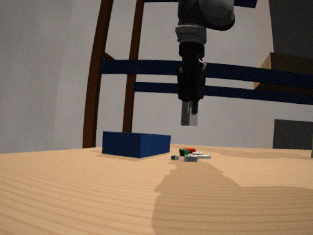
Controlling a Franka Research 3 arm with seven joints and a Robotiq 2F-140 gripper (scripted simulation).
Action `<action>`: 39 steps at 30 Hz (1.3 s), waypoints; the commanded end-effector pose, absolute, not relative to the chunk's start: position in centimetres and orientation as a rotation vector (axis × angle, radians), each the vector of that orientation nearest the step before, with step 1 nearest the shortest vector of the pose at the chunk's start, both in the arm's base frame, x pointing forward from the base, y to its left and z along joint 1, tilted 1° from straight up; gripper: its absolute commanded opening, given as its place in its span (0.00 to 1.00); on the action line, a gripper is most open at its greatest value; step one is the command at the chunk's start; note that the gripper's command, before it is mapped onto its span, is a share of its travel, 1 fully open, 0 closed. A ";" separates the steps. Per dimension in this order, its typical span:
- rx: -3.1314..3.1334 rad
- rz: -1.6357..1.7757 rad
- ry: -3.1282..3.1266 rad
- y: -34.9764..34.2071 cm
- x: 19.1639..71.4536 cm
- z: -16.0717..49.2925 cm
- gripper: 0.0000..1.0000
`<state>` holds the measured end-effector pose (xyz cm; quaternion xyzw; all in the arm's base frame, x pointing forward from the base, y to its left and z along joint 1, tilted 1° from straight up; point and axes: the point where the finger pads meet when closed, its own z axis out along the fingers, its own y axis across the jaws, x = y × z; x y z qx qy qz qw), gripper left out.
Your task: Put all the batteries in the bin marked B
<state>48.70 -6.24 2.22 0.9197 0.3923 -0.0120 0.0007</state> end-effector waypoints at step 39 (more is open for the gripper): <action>2.848 -0.018 1.346 -6.1 48.6 1.5 0.17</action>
